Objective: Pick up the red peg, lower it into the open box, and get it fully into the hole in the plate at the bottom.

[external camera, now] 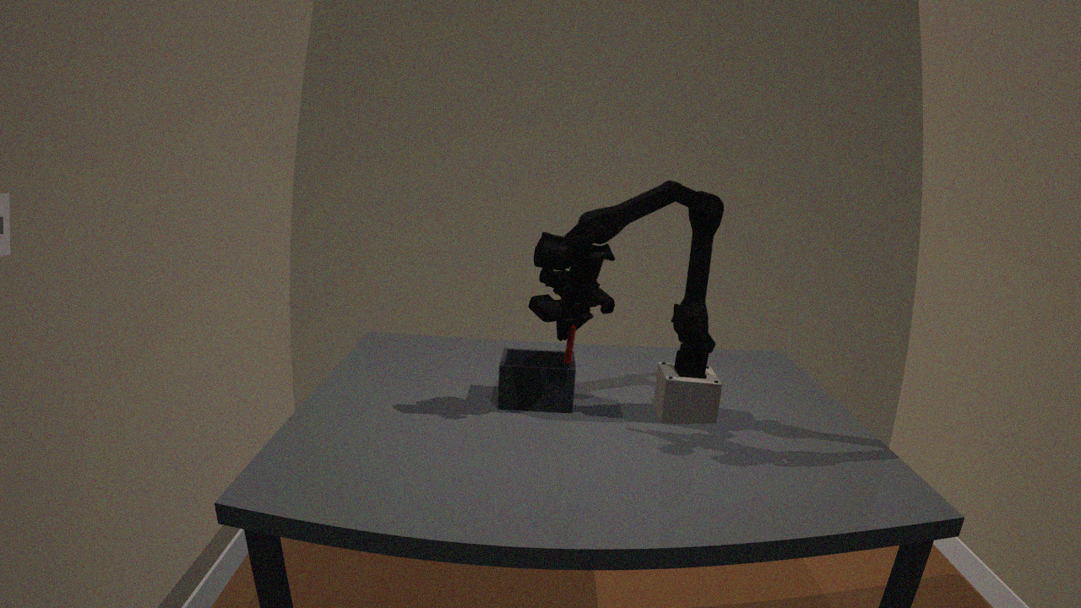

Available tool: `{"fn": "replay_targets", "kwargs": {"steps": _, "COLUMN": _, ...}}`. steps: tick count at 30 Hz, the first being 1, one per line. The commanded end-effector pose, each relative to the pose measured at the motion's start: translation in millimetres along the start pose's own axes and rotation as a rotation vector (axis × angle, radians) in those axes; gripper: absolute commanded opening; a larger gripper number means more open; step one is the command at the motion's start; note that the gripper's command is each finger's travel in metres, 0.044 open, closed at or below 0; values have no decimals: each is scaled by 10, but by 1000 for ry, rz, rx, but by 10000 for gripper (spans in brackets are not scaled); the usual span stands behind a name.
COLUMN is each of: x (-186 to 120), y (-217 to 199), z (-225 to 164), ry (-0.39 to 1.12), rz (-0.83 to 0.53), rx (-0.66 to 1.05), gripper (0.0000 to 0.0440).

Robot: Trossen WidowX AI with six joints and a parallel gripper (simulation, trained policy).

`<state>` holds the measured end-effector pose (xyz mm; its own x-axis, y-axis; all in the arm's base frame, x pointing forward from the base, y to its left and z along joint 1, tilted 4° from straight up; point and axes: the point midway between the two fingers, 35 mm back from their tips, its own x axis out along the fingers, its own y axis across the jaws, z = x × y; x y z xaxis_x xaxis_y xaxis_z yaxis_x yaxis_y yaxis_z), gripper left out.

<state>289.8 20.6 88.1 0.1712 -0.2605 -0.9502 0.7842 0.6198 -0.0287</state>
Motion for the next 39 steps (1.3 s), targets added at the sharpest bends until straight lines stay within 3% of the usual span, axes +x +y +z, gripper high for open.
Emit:
{"fn": "replay_targets", "kwargs": {"steps": 1, "x": 34, "y": -30, "z": 107, "ry": 7, "rz": -10, "rx": 15, "gripper": 0}}
{"fn": "replay_targets", "kwargs": {"steps": 20, "x": 408, "y": -225, "z": 825, "ry": 23, "rz": -30, "rx": 161, "gripper": 2}}
{"fn": "replay_targets", "kwargs": {"steps": 32, "x": 809, "y": -290, "z": 996, "ry": 77, "rz": -45, "rx": 210, "gripper": 5}}
{"fn": "replay_targets", "kwargs": {"steps": 39, "x": 1116, "y": -332, "z": 975, "ry": 118, "rz": -81, "rx": 177, "gripper": 111}}
